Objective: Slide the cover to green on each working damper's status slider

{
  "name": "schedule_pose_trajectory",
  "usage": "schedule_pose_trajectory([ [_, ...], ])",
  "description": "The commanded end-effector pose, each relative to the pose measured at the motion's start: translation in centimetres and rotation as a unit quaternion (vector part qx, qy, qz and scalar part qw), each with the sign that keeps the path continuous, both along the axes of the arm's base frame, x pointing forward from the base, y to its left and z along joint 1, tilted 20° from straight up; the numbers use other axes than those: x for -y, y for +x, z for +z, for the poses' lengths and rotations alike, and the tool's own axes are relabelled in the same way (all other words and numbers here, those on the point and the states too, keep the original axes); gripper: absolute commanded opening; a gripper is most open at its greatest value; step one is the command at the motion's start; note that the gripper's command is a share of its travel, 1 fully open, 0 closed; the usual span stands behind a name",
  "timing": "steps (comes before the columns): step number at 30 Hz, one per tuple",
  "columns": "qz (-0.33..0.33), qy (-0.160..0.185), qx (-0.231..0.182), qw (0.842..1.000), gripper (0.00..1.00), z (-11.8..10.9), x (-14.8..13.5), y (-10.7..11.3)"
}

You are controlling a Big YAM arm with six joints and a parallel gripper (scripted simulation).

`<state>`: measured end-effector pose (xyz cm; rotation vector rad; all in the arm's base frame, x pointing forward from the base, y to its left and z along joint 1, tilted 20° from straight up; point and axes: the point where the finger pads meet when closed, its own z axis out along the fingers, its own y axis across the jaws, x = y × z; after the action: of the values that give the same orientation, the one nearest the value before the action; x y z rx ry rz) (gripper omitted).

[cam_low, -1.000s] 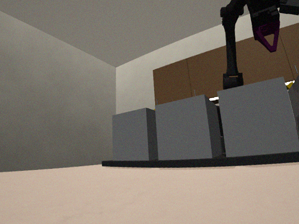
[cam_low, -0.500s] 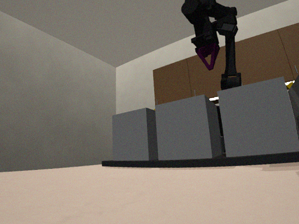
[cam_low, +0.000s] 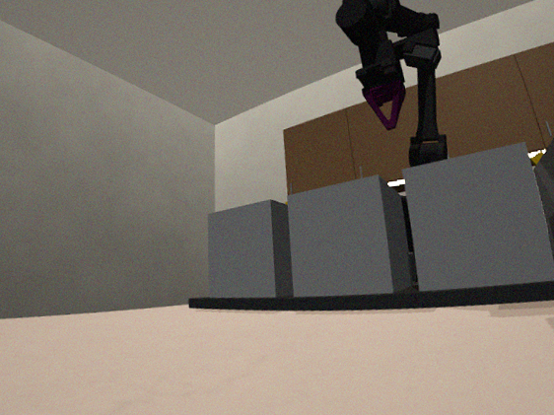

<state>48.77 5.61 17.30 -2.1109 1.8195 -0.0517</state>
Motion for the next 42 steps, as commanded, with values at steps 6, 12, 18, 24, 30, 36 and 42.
schedule_pose_trajectory([
  [6,0.005,-0.001,0.009,1.0,0.0,0.2,-0.4,0.2],
  [12,0.003,0.0,0.002,1.0,0.0,-0.9,-0.5,0.4],
  [18,0.002,0.0,0.003,1.0,0.0,-0.6,-0.5,0.4],
  [24,0.002,0.0,0.014,1.0,0.0,0.2,-0.4,0.2],
  [30,0.0,-0.001,0.018,1.0,0.0,-1.5,1.0,-5.1],
  [36,0.001,0.0,0.016,1.0,0.0,-4.2,1.8,-12.8],
  [42,0.001,0.0,0.003,1.0,0.0,-6.1,2.4,-19.3],
])
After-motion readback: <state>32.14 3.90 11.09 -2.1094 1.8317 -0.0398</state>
